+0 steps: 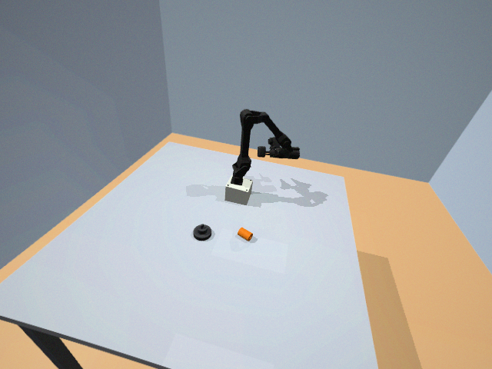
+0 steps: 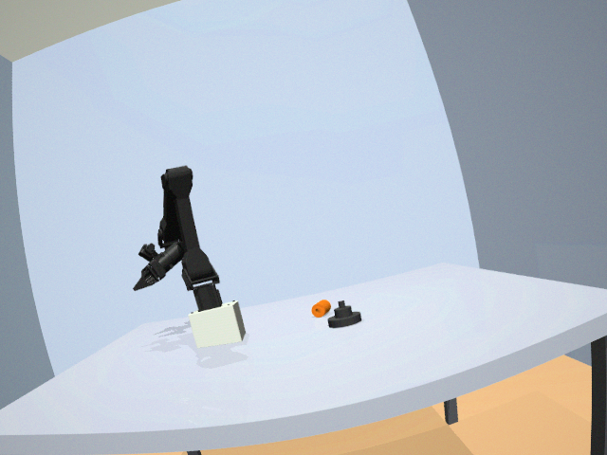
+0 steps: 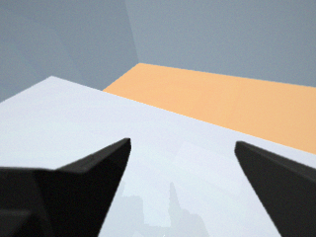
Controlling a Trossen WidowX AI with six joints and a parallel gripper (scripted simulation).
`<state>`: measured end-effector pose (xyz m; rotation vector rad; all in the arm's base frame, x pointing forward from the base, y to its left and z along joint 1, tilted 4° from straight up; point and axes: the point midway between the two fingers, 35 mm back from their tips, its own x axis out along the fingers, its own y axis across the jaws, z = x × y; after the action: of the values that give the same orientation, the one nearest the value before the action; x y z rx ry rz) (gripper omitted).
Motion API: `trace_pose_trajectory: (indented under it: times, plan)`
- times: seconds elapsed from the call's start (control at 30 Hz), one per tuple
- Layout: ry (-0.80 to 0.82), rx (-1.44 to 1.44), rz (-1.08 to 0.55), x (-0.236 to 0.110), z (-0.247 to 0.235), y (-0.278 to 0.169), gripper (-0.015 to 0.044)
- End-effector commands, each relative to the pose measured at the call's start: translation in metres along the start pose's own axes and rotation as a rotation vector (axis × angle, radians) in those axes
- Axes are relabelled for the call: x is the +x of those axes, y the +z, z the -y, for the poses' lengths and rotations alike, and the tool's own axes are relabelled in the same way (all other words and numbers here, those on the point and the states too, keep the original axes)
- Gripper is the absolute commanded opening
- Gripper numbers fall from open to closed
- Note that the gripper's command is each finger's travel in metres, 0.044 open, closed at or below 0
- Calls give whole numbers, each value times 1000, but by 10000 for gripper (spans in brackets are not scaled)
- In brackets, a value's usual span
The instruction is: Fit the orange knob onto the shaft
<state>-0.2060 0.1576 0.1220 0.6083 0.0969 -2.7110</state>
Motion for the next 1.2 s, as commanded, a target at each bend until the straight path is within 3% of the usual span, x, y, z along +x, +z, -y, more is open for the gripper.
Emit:
trace_pose_trajectory:
  times: [0.0, 0.3, 0.53, 0.87, 1.03, 1.17]
  plan:
    - [-7, 7, -5, -2, 2, -1, 426]
    - [-374, 412, -225, -105, 53, -86, 440]
    - [-681, 811, -353, -210, 39, -163, 440]
    - [-1099, 1424, -409, -336, -73, -253, 440]
    - [-1262, 1779, -421, -370, -164, -283, 440]
    - [-1358, 2054, -417, -379, -236, -295, 440]
